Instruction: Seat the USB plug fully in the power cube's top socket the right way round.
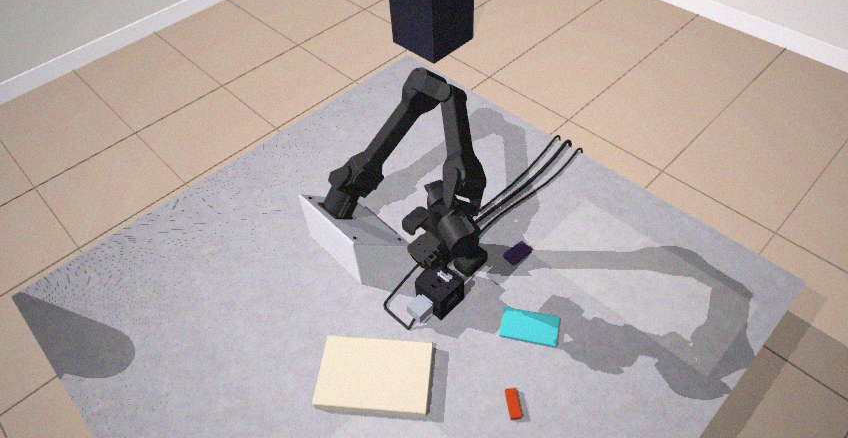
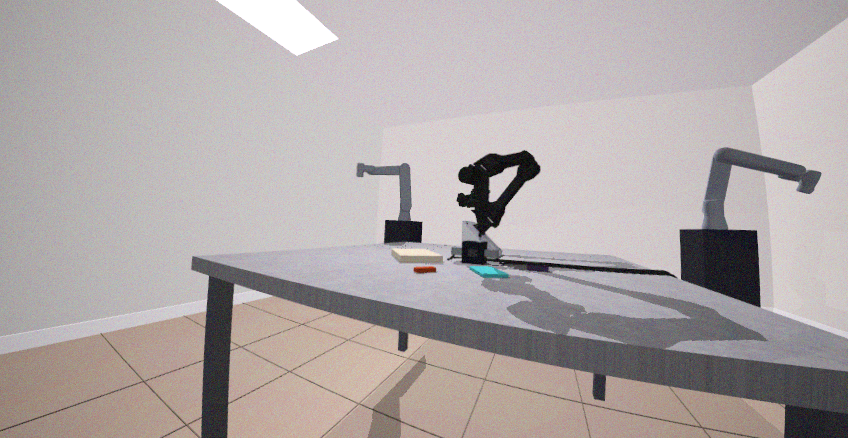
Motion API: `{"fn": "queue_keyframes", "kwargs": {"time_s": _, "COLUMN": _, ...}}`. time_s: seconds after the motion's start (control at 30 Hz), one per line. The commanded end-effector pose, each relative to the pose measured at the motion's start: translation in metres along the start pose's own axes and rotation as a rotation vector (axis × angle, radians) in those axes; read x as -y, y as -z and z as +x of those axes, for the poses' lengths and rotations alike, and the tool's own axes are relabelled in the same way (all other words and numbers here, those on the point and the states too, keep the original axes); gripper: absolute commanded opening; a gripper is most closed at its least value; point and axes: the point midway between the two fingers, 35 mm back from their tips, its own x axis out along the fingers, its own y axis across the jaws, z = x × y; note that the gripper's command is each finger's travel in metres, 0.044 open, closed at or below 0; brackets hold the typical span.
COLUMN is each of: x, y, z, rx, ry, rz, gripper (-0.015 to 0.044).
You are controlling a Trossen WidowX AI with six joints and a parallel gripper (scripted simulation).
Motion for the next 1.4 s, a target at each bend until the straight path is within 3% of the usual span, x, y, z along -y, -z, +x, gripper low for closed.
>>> {"fn": "queue_keyframes", "kwargs": {"time_s": 0.0, "x": -0.0002, "y": 0.0003, "z": 0.0009, "rx": -0.003, "ry": -0.001, "rz": 0.004, "gripper": 0.0000}}
{"fn": "queue_keyframes", "kwargs": {"time_s": 1.37, "x": -0.0001, "y": 0.0004, "z": 0.0058, "rx": -0.003, "ry": -0.001, "rz": 0.004, "gripper": 0.0000}}
